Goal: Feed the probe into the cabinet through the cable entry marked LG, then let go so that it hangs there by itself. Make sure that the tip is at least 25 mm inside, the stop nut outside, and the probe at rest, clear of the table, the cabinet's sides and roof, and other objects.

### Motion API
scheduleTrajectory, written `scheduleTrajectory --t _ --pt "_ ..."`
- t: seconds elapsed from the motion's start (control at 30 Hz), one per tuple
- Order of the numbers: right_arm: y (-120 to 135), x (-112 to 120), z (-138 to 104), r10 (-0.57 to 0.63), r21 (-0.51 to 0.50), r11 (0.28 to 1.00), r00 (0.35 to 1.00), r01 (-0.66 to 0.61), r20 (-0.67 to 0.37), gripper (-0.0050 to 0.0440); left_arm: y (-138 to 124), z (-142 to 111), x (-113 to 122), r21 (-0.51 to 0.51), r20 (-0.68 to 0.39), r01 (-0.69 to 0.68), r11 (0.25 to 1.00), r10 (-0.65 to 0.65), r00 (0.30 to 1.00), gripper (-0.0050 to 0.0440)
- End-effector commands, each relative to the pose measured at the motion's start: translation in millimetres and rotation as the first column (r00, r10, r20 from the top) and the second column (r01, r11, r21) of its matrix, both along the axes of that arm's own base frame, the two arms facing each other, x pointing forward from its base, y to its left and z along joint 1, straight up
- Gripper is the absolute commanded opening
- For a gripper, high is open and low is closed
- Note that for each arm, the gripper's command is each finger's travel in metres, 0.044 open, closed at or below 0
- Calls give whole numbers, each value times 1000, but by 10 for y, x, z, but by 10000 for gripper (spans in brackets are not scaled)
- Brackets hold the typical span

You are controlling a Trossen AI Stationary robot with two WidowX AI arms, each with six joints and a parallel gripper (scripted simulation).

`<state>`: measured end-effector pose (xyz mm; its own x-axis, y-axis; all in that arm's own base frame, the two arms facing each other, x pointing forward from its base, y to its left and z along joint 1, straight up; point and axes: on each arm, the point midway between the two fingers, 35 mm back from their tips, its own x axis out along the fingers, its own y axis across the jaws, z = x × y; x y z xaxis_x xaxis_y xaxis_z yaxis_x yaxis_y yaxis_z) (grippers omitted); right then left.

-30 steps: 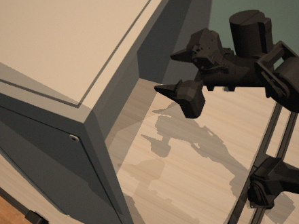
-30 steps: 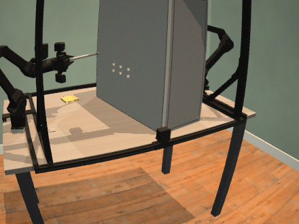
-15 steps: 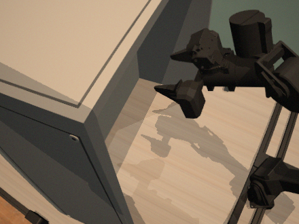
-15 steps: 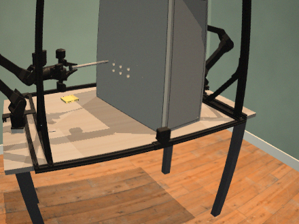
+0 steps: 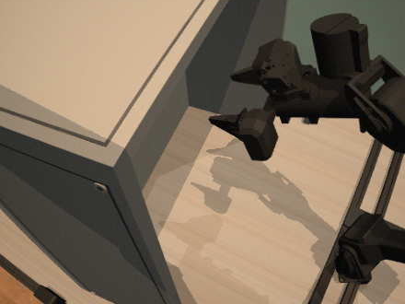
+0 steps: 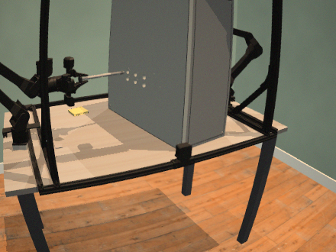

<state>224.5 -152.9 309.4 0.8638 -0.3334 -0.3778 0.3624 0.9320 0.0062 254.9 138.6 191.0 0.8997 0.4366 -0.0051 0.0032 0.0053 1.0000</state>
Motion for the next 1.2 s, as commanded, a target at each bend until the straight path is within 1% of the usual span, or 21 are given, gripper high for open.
scheduleTrajectory --t 0.0,0.73,1.17 --pt "4 -1 15 4 -7 1000 1000 -4 1 440 4 16 6 5 3 -3 1000 3 1000 0" --pt "4 -1 15 4 -7 1000 1000 -4 1 440 14 30 16 5 3 -3 1000 3 1000 0" --pt "4 -1 15 4 -7 1000 1000 -4 1 440 82 44 153 5 3 -3 1000 3 1000 0"
